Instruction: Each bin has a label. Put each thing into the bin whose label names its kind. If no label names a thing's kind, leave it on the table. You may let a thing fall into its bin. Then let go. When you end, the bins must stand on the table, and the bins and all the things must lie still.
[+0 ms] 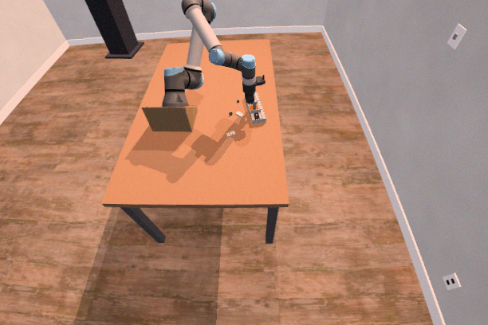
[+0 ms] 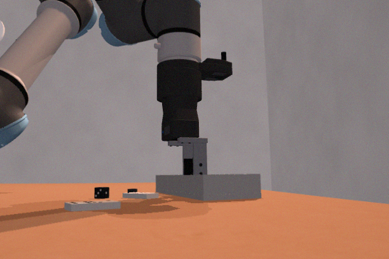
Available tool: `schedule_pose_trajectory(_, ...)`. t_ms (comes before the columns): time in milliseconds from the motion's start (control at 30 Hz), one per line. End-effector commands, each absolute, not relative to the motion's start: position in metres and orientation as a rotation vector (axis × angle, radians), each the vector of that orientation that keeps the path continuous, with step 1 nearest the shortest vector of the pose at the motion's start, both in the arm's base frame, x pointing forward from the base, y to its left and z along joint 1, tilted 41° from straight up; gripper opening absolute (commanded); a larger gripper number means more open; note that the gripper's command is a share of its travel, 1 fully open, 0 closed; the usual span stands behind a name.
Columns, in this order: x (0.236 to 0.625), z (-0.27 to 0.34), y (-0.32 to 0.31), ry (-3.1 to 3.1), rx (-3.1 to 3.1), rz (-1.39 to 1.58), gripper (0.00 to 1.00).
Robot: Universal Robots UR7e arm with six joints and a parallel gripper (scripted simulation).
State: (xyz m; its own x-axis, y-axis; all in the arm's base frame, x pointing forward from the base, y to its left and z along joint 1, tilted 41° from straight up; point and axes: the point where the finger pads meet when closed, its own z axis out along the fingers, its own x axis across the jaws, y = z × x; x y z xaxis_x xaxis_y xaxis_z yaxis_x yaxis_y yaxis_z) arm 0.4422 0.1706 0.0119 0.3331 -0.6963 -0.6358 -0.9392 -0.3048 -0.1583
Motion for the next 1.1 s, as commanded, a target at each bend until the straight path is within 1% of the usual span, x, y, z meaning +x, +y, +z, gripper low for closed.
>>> schedule_pose_trajectory(0, 0.443, 0.016, 0.167, 1.431, -2.094, 0.628, 0.87)
schedule_pose_trajectory(533, 0.445, 0.035, 0.151, 1.431, -2.094, 0.628, 0.87)
schedule_pose_trajectory(833, 0.445, 0.034, 0.151, 1.431, -2.094, 0.628, 0.87)
schedule_pose_trajectory(867, 0.438, 0.038, 0.153, 1.374, -2.123, 0.609, 0.64)
schedule_pose_trajectory(967, 0.416, 0.050, 0.159, 1.222, -2.193, 0.556, 0.64)
schedule_pose_trajectory(1033, 0.416, 0.050, 0.159, 1.222, -2.193, 0.556, 0.64)
schedule_pose_trajectory(1067, 0.409, 0.054, 0.161, 1.143, -2.225, 0.528, 0.64)
